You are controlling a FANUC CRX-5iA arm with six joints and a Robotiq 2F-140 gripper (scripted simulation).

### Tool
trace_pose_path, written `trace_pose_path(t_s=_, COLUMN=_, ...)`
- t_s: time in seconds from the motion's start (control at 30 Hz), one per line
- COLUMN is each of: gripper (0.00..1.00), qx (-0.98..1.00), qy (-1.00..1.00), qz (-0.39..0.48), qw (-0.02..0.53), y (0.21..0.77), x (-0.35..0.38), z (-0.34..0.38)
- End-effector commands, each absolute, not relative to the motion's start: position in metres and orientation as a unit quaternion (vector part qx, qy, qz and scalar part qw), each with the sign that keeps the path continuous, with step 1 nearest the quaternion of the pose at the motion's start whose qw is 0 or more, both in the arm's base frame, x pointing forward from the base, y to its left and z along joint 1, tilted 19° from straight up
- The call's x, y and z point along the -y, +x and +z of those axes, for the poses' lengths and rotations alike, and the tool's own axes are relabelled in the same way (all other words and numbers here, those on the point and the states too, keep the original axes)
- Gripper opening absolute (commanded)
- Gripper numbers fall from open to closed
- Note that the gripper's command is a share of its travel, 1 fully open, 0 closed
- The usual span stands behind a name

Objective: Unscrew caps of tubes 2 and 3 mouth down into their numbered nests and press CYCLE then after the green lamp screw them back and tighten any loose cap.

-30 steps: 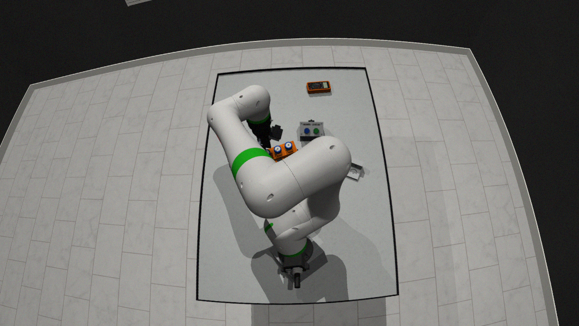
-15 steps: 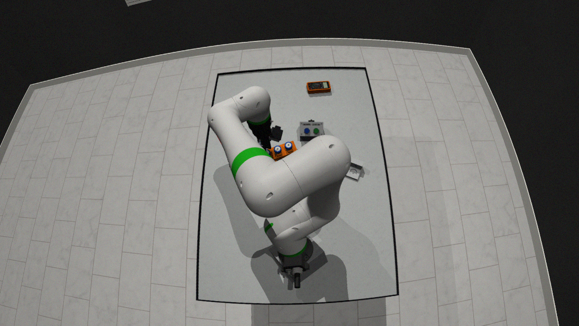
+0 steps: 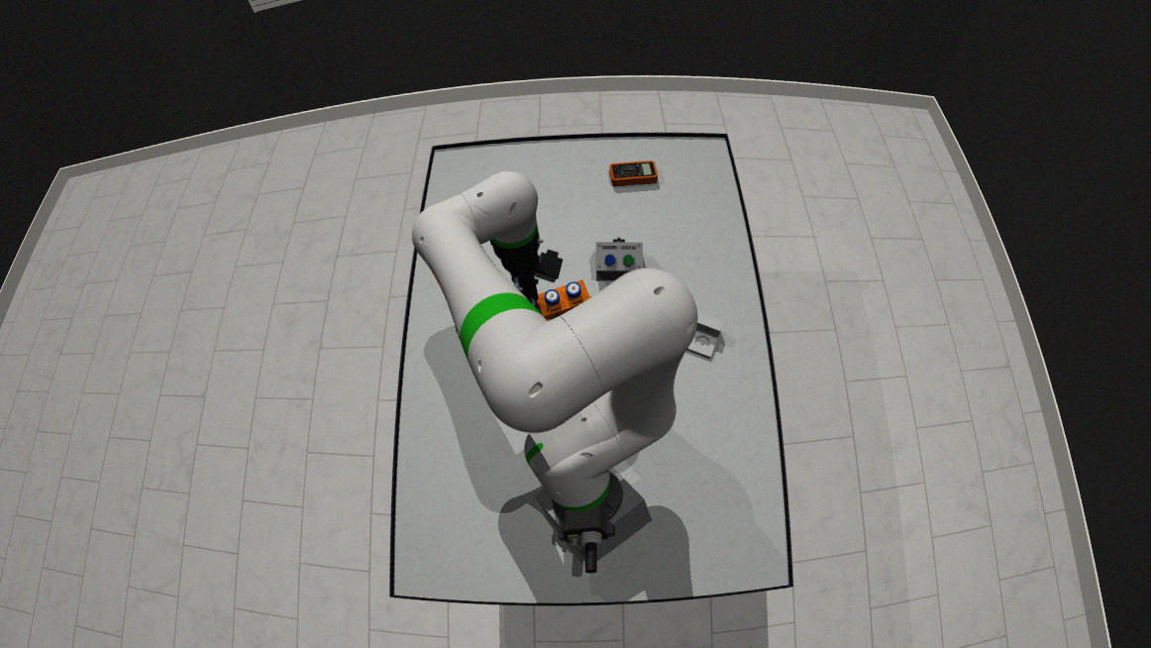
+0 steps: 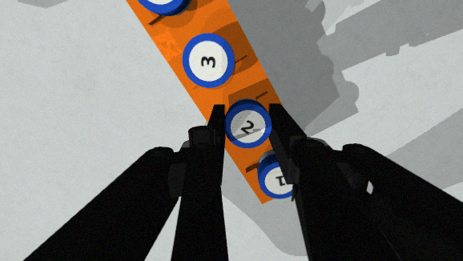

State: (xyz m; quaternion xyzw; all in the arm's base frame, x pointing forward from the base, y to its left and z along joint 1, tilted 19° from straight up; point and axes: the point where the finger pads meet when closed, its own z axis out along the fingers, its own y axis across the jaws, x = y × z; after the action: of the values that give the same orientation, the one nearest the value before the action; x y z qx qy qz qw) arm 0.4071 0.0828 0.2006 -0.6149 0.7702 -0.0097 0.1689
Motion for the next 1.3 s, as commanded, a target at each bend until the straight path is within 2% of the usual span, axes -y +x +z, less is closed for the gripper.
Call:
trace_pose_path(t_s=0.0, gripper=0.3, qx=-0.77, qy=-0.615, qz=-0.01, qw=0.17, y=0.4075, x=-0.0826, z=0.2015)
trace_pose_path(t_s=0.37, gripper=0.3, qx=-0.574, qy=-0.801, qz=-0.056, qw=0.16, y=0.4075, x=-0.0827, z=0.2014)
trace_pose_path(t_s=0.77, gripper=0.3, qx=-0.36, qy=-0.918, qz=-0.094, qw=0.142, y=0.4075, x=-0.0827, z=0.2015)
trace_pose_path(t_s=1.07, gripper=0.3, qx=-0.36, qy=-0.918, qz=-0.094, qw=0.142, y=0.4074, x=-0.0826, z=0.2016)
trace_pose_path(t_s=1.1, gripper=0.41, qx=-0.36, qy=-0.918, qz=-0.094, qw=0.142, y=0.4074, x=-0.0826, z=0.202)
trace_pose_path(t_s=1.27, gripper=0.41, qx=-0.36, qy=-0.918, qz=-0.094, qw=0.142, y=0.4074, x=-0.0826, z=0.202)
